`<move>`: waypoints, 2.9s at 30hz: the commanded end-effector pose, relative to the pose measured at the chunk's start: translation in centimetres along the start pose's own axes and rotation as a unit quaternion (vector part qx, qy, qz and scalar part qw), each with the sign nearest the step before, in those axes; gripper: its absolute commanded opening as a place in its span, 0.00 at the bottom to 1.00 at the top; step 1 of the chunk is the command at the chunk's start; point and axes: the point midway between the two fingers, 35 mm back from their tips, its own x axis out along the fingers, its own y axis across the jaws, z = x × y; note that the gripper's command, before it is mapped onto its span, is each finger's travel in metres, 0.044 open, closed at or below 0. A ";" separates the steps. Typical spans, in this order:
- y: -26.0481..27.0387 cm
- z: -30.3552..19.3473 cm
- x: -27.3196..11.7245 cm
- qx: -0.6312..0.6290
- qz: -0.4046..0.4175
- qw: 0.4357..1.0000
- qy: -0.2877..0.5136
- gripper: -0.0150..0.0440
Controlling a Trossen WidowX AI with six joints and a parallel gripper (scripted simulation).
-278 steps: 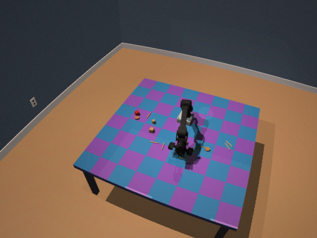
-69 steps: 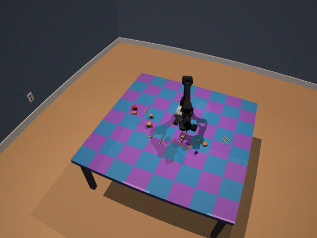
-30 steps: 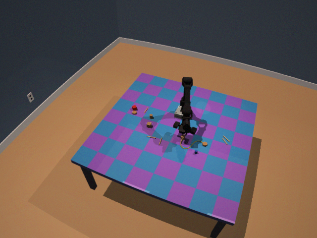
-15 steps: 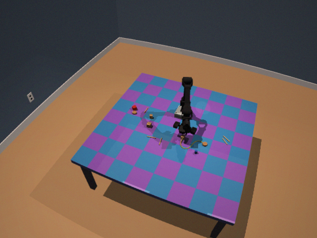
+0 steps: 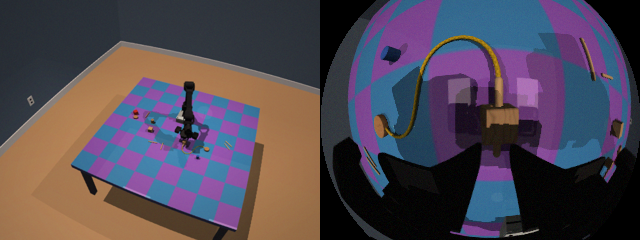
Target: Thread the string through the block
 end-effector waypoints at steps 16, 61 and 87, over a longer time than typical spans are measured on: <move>0.0 -0.5 1.1 0.000 -0.001 1.000 0.012 0.46; 0.0 0.0 0.0 0.000 0.000 1.000 -0.001 0.33; 0.0 0.0 0.0 0.000 0.000 1.000 -0.001 0.25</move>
